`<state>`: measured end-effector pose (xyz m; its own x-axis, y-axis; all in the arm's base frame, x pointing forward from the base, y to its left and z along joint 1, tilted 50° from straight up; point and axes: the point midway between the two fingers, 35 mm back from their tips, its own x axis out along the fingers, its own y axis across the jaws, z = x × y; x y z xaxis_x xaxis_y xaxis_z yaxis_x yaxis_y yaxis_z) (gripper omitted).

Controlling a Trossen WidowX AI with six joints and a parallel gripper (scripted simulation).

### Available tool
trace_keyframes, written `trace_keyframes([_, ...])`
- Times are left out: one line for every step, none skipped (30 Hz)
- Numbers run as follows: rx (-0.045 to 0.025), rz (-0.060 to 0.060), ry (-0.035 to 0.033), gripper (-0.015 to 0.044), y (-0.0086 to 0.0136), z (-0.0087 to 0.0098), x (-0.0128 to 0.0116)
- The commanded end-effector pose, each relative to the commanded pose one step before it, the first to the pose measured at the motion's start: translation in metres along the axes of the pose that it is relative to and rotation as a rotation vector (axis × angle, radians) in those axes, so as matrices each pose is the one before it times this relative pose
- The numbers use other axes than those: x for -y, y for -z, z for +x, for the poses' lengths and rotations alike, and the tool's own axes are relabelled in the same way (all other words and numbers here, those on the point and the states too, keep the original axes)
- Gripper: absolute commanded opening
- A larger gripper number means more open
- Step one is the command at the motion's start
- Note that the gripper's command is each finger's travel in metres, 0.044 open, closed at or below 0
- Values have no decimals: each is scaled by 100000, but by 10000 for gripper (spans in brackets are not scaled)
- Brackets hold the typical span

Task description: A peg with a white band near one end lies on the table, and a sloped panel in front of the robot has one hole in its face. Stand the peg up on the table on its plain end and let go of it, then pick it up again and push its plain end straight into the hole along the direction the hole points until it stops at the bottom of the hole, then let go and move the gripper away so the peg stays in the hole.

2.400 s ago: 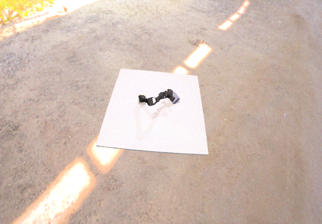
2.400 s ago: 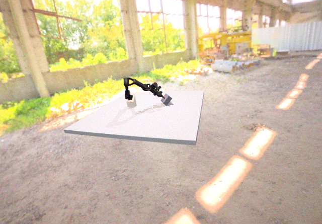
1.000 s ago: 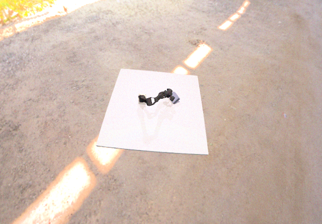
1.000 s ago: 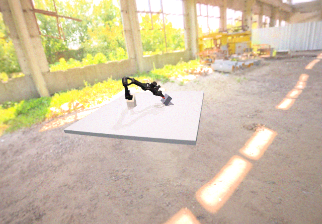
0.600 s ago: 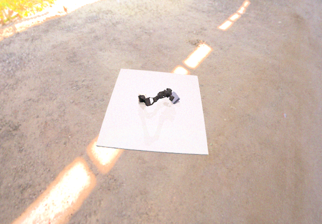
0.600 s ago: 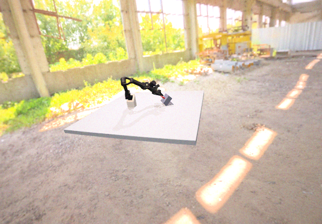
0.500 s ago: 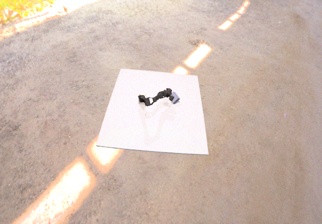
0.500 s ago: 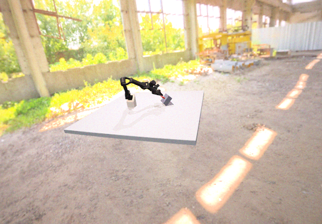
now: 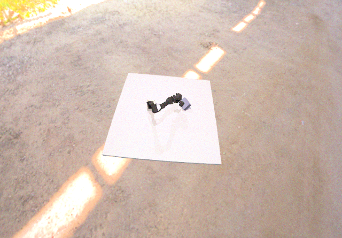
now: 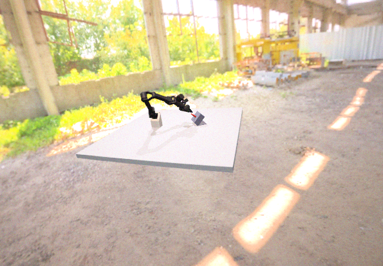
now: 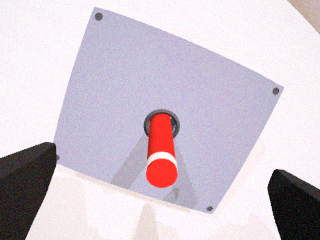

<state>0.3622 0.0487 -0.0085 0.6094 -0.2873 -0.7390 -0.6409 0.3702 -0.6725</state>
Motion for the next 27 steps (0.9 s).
trace_keyframes([-362, 604, 393, 440, 43, -598, 129])
trace_keyframes([-2, -17, -21, 440, -12, -124, -2])
trace_keyframes([-2, -18, -21, 440, -12, -124, -2])
trace_keyframes([-2, -18, -21, 440, -12, -124, -2])
trace_keyframes([-2, -18, -20, 440, -11, -124, -3])
trace_keyframes([-2, -18, -20, 440, -11, -124, -3])
trace_keyframes([-2, -18, -19, 440, -11, -124, -3])
trace_keyframes([-2, -18, -19, 440, -11, -124, -4])
trace_keyframes([-2, -19, -19, 440, -11, -124, -4])
trace_keyframes([-2, -19, -18, 440, -11, -124, -5])
trace_keyframes([-2, -19, -18, 440, -10, -124, -5])
trace_keyframes([-2, -19, -18, 440, -10, -124, -6])
trace_keyframes([-2, -19, -17, 440, -10, -124, -6])
trace_keyframes([-2, -19, -17, 440, -10, -124, -7])
trace_keyframes([-2, -19, -16, 440, -10, -124, -7])
trace_keyframes([-2, -20, -16, 440, -10, -124, -8])
trace_keyframes([-2, -20, -16, 440, -10, -124, -8])
trace_keyframes([-2, -20, -15, 440, -10, -124, -9])
trace_keyframes([-2, -20, -15, 440, -10, -124, -10])
trace_keyframes([-2, -20, -14, 440, -11, -124, -11])
trace_keyframes([-2, -20, -14, 440, -11, -124, -12])
trace_keyframes([-2, -21, -13, 440, -11, -124, -13])
trace_keyframes([-2, -21, -13, 440, -12, -124, -15])
trace_keyframes([-2, -21, -13, 440, -13, -124, -17])
trace_keyframes([-2, -21, -12, 440, -14, -124, -19])
trace_keyframes([-1, -21, -12, 440, -16, -125, -22])
trace_keyframes([0, -1, -2, 440, -2, -20, -1])
